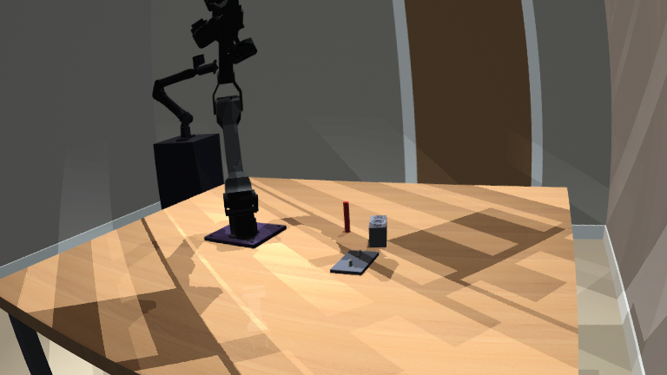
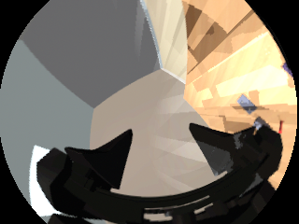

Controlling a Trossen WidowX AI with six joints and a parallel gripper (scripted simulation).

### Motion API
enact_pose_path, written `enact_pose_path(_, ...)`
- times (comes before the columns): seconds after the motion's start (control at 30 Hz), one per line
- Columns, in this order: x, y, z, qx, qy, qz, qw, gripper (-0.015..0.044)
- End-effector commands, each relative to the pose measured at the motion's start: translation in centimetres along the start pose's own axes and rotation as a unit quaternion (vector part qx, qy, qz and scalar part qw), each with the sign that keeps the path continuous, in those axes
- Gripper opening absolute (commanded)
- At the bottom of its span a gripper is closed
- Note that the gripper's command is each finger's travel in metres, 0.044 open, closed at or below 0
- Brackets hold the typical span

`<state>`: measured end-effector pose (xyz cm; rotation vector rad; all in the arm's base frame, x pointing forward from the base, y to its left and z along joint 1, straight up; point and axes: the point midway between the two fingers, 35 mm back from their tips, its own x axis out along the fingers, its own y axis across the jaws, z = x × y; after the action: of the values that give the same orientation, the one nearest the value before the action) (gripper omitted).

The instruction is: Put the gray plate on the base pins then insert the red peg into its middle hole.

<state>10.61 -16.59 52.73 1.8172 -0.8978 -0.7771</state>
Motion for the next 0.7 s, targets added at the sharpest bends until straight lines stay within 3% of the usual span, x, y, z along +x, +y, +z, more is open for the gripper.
enact_pose_path(0.0,3.3,-3.1,-1.5,-0.031,0.031,-0.074,0.996,0.044)
enact_pose_path(0.3,9.1,-14.7,-7.6,-0.143,0.126,-0.286,0.939,0.044)
enact_pose_path(0.67,8.0,-28.5,-13.9,-0.308,0.226,-0.453,0.806,0.044)
